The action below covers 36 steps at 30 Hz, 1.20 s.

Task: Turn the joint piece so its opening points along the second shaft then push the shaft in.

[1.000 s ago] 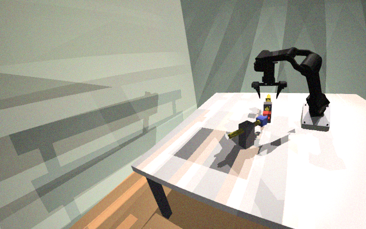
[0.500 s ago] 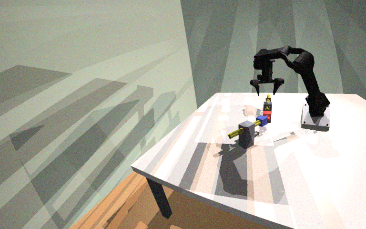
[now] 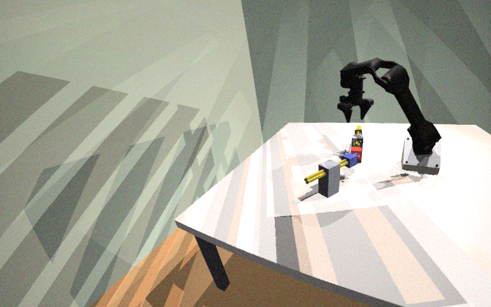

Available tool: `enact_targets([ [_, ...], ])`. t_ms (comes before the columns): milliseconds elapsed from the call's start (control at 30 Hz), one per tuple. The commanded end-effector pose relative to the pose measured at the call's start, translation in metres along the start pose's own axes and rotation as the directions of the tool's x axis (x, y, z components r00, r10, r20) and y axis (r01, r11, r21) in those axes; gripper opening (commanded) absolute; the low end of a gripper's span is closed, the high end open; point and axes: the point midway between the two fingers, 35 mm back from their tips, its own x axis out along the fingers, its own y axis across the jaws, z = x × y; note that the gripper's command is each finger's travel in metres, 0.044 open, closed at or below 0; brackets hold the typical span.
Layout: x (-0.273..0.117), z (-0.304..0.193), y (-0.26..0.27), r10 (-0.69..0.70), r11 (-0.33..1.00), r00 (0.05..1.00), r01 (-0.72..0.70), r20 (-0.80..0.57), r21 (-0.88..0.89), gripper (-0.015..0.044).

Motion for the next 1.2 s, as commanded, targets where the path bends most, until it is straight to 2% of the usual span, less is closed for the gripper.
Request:
enact_targets([
  [0,0.000,0.013,-0.019,-0.016,0.992,1.000,0.016,0.008,-0.125,0.0440],
  [267,0.001,0.036,-0.053,-0.027,0.921,1.000,0.030,0.015,-0.389,0.0440],
  [600,0.005,0.059,-0.093,-0.034,0.751,0.999,0.037,0.017,-0.659,0.0440],
  [833,0.006,0.059,-0.093,-0.035,0.762,0.999,0.037,0.016,-0.646,0.0440],
  [1167,0.021,0.061,-0.093,-0.049,0.932,0.999,0.045,-0.001,-0.359,0.0440],
])
